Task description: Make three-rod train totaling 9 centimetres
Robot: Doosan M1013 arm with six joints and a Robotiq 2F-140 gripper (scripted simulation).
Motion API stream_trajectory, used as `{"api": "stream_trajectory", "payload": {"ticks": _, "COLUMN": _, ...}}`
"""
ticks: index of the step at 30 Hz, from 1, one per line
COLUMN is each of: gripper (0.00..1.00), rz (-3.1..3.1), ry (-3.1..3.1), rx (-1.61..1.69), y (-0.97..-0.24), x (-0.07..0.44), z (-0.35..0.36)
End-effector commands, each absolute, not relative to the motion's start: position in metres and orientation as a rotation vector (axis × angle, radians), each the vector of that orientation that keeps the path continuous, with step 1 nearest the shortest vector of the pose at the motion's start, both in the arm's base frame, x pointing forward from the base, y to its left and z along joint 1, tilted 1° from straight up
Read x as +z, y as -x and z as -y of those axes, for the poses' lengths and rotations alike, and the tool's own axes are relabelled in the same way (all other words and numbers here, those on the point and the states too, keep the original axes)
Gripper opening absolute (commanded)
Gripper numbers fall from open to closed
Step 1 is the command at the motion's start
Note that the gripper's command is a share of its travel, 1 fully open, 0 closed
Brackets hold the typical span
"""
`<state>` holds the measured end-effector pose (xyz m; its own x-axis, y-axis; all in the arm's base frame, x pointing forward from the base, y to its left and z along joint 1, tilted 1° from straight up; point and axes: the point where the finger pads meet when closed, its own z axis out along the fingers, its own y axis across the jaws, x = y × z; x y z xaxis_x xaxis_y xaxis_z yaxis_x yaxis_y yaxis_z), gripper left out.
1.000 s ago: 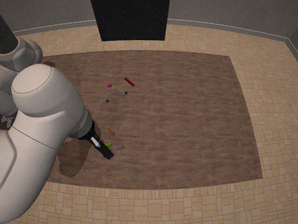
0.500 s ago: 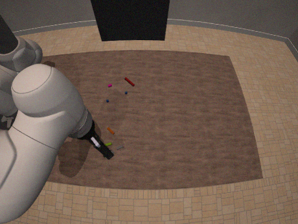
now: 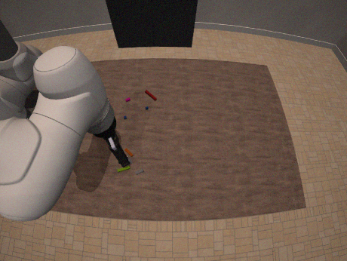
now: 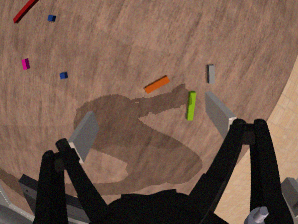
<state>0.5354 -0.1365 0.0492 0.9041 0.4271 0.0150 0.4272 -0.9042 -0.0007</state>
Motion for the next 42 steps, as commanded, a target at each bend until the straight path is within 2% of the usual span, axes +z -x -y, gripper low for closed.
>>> {"api": "stream_trajectory", "payload": {"ticks": 1, "gripper": 1.0, "rz": 0.433, "ry": 3.126, "rx": -0.007, "y": -0.541, "x": 0.049, "z": 0.096}}
{"api": "stream_trajectory", "payload": {"ticks": 9, "gripper": 1.0, "rz": 0.037, "ry": 3.155, "rx": -0.01, "y": -0.541, "x": 0.048, "z": 0.032}}
{"api": "stream_trajectory", "payload": {"ticks": 15, "gripper": 1.0, "rz": -0.104, "ry": 3.153, "rx": -0.011, "y": -0.539, "x": 0.047, "z": 0.01}}
{"api": "stream_trajectory", "payload": {"ticks": 42, "gripper": 1.0, "rz": -0.109, "ry": 3.153, "rx": -0.012, "y": -0.539, "x": 0.047, "z": 0.009}}
